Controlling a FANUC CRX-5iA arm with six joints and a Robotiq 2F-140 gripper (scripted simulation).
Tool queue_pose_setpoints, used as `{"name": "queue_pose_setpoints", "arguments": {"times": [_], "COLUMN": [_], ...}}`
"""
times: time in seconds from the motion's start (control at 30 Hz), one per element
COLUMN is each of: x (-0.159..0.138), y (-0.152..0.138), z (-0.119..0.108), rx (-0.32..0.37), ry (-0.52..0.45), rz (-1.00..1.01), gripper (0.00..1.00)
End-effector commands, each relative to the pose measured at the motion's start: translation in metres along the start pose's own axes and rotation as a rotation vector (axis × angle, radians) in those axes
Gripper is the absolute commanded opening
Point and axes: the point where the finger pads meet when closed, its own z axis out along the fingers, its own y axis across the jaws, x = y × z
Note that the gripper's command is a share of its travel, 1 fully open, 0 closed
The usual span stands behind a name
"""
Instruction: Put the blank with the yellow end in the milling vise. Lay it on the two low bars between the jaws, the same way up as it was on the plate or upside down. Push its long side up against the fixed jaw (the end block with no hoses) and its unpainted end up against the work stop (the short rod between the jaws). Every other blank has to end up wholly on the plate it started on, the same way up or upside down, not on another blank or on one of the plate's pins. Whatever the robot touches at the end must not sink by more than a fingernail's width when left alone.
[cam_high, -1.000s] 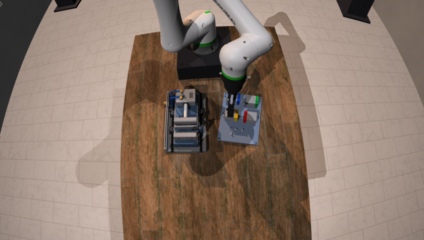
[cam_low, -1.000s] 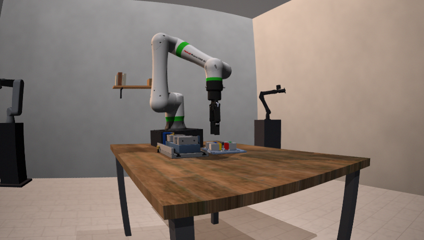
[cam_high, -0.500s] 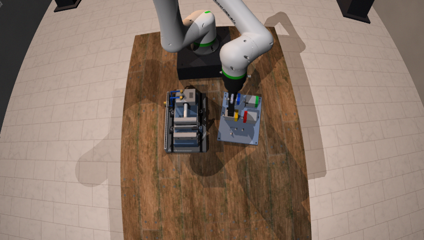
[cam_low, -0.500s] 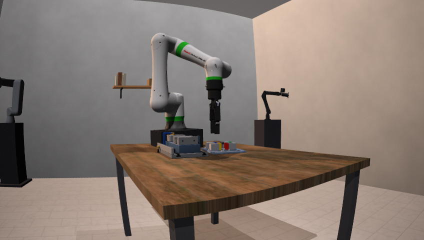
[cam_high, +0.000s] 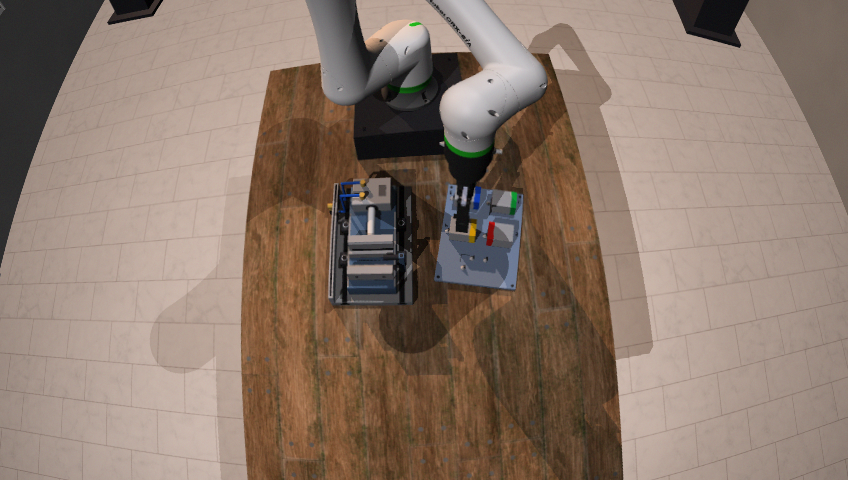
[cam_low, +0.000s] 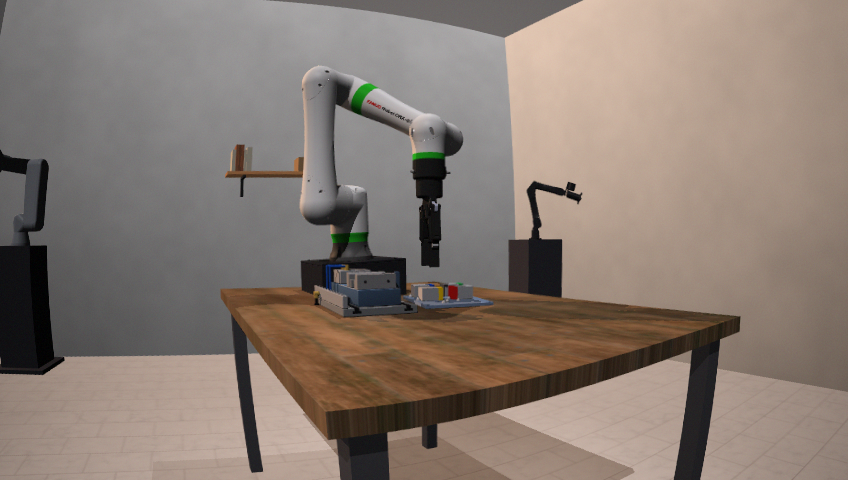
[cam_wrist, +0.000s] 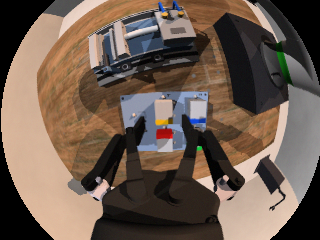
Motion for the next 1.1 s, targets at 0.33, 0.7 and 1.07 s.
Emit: {"name": "queue_pose_setpoints", "arguments": {"times": [0.33,0.7,1.07], "x": [-0.001,-0.001,-0.001], "y": [0.0,0.0,0.0], "z": [-0.002,-0.001,0.021], "rx": [0.001,0.001,0.001], "ry": [-0.001,-0.001,-0.001], "rz": [0.0,0.0,0.0], "gripper": [0.54,0.54,0.54]}}
